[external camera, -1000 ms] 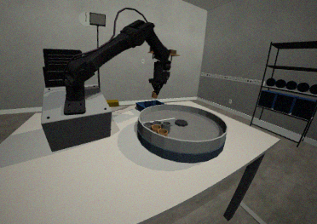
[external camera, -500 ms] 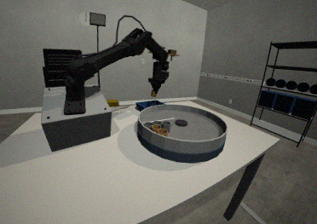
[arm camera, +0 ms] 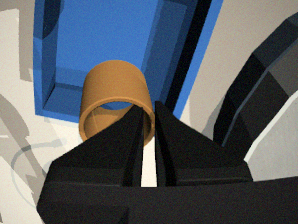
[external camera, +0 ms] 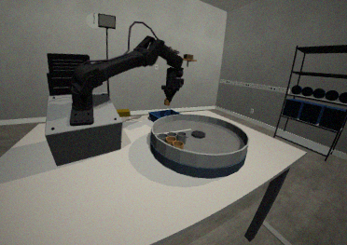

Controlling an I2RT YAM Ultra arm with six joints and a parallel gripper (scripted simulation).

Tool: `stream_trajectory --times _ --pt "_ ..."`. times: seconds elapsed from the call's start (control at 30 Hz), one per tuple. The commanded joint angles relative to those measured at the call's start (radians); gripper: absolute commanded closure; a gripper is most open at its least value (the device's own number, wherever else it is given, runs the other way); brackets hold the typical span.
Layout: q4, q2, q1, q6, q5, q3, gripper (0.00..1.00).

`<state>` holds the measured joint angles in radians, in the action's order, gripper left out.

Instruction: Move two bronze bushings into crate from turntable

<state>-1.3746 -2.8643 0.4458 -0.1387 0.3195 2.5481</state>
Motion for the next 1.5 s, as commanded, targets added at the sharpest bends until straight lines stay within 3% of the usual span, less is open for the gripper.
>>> stream_trajectory --times 0.0,0.33,1.47 --pt "-0.033 0.002 0.029 -0.02 -0.007 0.056 1.0" --pt "-0.058 -0.025 0.034 -0.029 -0.009 0.105 1.0" --pt "-0.066 -0.018 0.034 -0.03 -0.008 0.118 1.0"
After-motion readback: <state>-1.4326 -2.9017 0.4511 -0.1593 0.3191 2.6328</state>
